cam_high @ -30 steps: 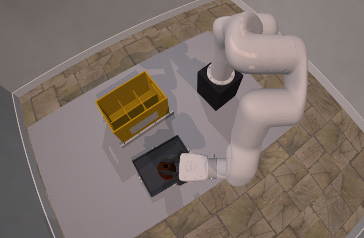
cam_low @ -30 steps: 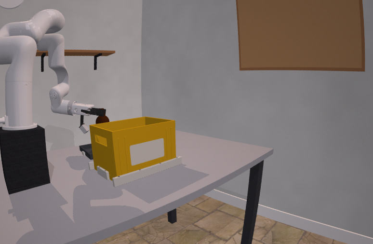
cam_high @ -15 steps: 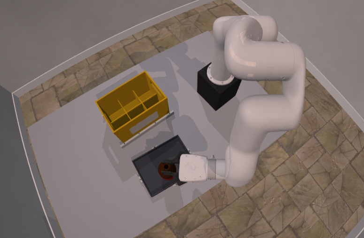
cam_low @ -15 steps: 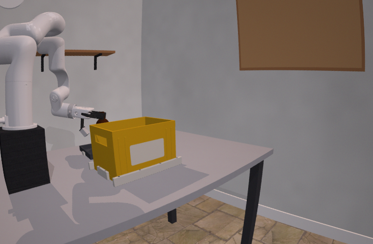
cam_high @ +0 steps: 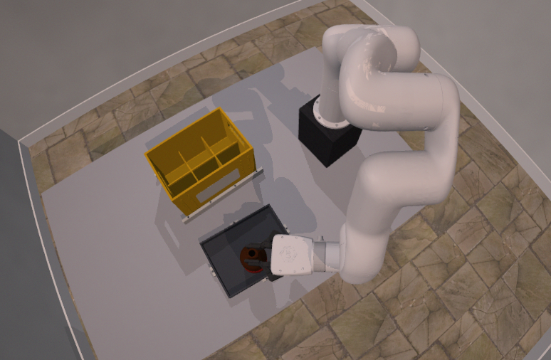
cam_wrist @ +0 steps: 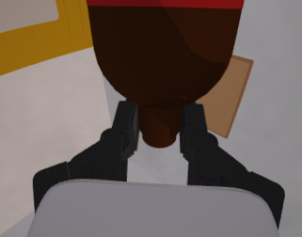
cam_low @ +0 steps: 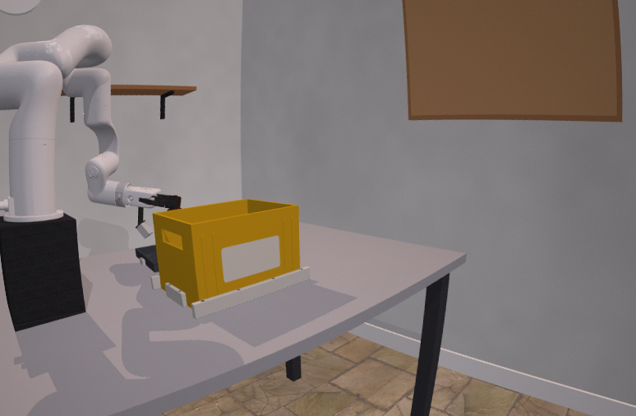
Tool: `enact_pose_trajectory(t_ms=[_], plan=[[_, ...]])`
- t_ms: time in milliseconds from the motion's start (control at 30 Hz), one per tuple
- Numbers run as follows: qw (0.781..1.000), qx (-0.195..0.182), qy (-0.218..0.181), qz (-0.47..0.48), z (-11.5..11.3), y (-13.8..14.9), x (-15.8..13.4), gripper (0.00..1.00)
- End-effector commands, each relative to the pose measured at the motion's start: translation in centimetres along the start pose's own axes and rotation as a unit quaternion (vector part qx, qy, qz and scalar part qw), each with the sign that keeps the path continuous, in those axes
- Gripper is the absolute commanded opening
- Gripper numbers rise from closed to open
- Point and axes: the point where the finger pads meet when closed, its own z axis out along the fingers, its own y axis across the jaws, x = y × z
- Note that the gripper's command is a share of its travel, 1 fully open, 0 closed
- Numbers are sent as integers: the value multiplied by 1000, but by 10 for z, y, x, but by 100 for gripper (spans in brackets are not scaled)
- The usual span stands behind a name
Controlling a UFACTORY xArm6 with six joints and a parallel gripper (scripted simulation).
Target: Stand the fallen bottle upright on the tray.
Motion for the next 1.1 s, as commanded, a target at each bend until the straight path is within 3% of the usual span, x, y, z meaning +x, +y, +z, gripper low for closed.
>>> enact_pose_trajectory(t_ms=[0,1067], plan=[[1000,0,0,2,0,1,1,0],[1000,0,0,2,2,1,13,0]])
